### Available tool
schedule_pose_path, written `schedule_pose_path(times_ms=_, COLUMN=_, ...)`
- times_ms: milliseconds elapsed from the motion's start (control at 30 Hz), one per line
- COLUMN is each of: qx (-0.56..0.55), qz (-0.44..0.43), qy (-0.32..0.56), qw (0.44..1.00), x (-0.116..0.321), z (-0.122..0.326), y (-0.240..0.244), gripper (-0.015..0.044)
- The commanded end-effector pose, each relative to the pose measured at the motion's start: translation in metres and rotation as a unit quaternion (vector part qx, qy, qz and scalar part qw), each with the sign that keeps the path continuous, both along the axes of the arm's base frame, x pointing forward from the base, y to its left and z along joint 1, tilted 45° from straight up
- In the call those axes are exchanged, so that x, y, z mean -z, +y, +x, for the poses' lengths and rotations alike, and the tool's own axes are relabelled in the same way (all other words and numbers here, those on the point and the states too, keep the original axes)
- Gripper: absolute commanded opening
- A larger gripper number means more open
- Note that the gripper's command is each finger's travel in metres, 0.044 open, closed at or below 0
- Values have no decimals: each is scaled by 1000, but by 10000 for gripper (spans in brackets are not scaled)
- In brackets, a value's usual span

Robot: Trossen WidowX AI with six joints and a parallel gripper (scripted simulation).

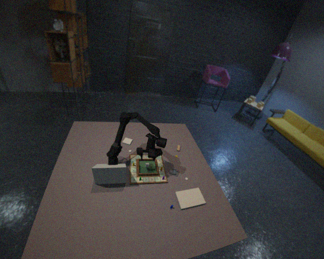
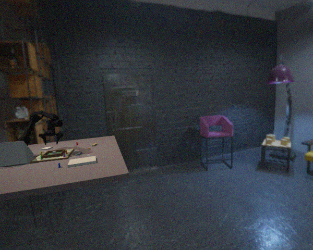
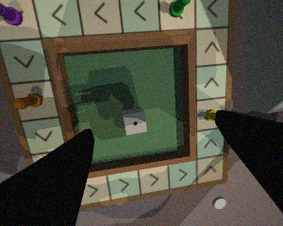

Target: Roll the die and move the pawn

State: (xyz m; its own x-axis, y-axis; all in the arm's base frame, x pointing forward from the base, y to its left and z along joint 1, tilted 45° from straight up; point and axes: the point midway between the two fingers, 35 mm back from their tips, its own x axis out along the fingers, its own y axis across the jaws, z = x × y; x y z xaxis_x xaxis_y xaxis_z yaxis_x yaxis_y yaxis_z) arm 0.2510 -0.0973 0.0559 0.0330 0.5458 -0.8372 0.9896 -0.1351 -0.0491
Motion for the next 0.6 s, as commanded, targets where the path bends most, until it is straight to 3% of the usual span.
schedule_pose_path(times_ms=0, qx=25, qz=92, qy=-47, qw=994, x=2, z=7, y=-3, gripper=440)
schedule_pose_path(times_ms=133, qx=18, qz=58, qy=-20, qw=998, x=5, z=1, y=-2, gripper=440)
schedule_pose_path(times_ms=300, qx=-126, qz=52, qy=-138, qw=981, x=12, z=34, y=-12, gripper=309)
schedule_pose_path(times_ms=433, qx=-285, qz=40, qy=-270, qw=919, x=23, z=71, y=-21, gripper=204)
schedule_pose_path(times_ms=567, qx=-428, qz=22, qy=-391, qw=814, x=36, z=106, y=-25, gripper=200)
